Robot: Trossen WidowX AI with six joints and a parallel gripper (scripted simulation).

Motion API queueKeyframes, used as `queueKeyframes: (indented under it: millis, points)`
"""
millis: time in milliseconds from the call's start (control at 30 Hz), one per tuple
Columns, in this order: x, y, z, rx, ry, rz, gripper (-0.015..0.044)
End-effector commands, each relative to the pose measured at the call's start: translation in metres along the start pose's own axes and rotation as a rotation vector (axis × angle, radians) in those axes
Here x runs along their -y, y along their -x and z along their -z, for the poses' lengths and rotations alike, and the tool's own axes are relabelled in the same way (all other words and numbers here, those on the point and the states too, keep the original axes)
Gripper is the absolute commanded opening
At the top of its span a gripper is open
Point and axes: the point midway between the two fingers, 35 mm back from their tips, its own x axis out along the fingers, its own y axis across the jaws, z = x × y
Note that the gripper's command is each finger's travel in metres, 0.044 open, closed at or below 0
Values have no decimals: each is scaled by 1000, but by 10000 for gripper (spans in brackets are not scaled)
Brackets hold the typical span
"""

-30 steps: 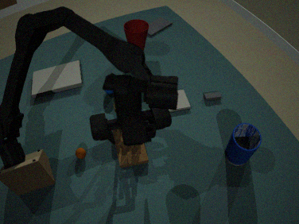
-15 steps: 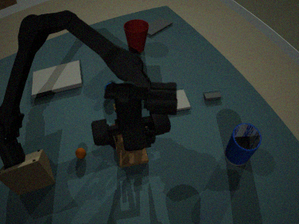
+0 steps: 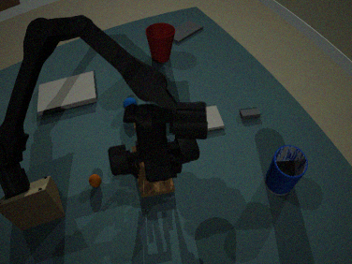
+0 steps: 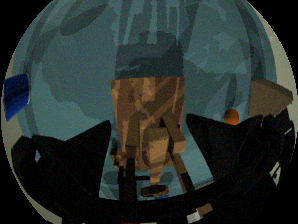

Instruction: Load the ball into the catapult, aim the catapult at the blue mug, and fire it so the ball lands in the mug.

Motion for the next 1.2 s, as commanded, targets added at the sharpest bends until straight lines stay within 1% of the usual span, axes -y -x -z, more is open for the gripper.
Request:
queueKeyframes:
  millis: [0,200,400,467,533,600,767,1167]
  points:
    - [0,0,0,0,0,0,309]
    - [0,0,0,0,0,0,151]
    - [0,0,0,0,0,0,111]
    - [-1,11,0,2,-1,0,59]
    - [0,39,-1,4,-2,3,6]
    - [1,50,-1,4,-3,5,0]
    - [1,50,-4,4,19,4,0]
    - [-3,51,-66,9,421,3,0]
